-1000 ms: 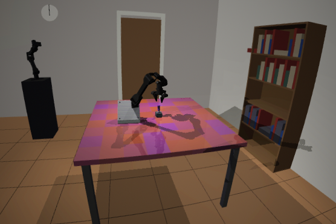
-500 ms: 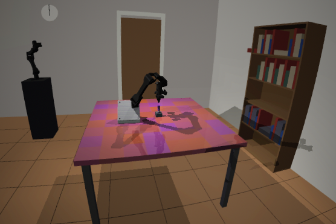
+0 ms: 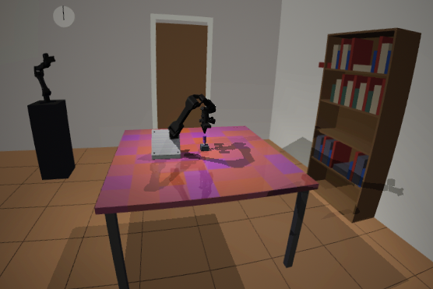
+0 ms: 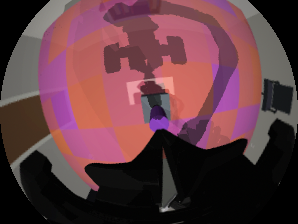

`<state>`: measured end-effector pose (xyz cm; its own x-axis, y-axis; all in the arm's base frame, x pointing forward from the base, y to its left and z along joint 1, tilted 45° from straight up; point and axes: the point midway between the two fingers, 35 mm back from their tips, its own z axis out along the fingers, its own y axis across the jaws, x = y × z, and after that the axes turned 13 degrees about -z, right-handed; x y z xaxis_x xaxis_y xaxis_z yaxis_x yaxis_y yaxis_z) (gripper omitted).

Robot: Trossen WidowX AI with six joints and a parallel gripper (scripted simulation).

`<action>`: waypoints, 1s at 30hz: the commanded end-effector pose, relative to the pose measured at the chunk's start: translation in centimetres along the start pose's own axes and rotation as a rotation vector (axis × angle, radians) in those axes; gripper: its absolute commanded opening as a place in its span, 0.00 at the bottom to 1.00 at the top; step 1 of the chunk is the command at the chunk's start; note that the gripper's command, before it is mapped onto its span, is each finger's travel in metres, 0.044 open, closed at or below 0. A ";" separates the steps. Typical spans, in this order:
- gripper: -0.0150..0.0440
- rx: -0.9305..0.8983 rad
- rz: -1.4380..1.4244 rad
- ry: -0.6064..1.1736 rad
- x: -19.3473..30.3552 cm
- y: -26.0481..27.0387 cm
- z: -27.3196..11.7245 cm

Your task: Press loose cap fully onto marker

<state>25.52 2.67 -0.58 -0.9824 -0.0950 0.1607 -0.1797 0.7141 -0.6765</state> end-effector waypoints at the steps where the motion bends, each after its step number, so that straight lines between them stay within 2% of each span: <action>1: 0.25 0.006 -0.006 0.000 0.1 -0.1 0.6; 18: 0.25 0.007 -0.006 0.000 0.1 -0.1 3.0; 25: 0.25 0.002 -0.002 -0.007 -0.1 0.0 2.5; 27: 0.25 -0.001 -0.006 -0.011 -0.3 0.1 1.5; 30: 0.25 -0.006 -0.013 -0.015 -0.5 0.2 -2.9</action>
<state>25.41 2.15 -0.97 -0.9777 -0.0965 0.1863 -0.1991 0.7067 -0.6790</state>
